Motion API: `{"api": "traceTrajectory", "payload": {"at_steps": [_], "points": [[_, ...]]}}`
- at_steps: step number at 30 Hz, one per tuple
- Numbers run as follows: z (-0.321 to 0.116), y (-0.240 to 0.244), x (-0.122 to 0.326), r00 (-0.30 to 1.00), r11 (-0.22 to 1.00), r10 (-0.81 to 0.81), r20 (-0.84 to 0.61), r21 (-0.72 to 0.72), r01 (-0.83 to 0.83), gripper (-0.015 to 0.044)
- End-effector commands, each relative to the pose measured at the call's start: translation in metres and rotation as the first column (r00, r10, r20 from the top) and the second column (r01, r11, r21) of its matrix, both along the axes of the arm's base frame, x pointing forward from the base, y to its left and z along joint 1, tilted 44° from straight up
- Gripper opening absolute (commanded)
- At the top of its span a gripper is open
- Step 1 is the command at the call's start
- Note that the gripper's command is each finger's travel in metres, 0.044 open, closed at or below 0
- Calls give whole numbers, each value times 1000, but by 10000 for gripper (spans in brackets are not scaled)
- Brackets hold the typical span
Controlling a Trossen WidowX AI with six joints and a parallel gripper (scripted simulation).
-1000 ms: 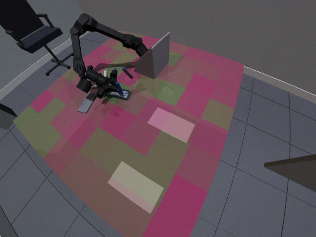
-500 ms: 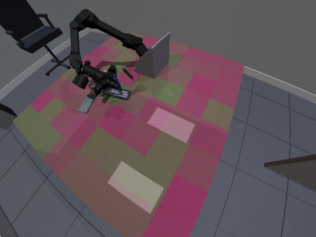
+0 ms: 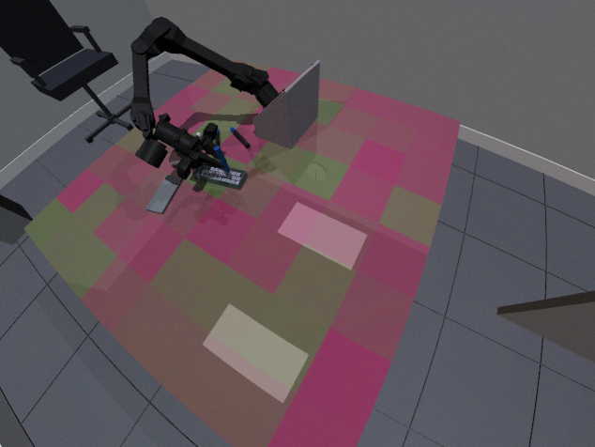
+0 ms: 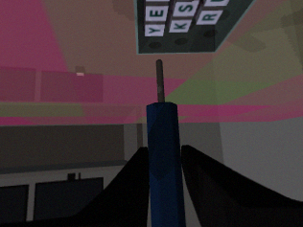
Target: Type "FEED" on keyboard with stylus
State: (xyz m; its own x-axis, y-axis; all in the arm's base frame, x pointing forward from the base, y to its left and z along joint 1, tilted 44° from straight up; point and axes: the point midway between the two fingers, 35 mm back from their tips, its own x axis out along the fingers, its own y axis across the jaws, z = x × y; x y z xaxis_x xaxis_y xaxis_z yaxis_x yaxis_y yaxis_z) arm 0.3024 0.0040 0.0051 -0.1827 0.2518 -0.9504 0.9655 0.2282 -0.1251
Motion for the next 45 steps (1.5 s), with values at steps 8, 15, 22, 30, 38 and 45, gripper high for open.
{"api": "traceTrajectory", "payload": {"at_steps": [8,15,22,30,38,45], "points": [[-10,-9,0,1000,1000,-1,-1,2,1,0],[-13,-12,0,1000,1000,-1,-1,2,1,81],[-14,-12,1,1000,1000,-1,-1,2,1,81],[-16,-15,1,1000,1000,-1,-1,2,1,81],[-19,-17,1,1000,1000,-1,-1,1,1,81],[-19,-18,1,1000,1000,-1,-1,1,1,81]]}}
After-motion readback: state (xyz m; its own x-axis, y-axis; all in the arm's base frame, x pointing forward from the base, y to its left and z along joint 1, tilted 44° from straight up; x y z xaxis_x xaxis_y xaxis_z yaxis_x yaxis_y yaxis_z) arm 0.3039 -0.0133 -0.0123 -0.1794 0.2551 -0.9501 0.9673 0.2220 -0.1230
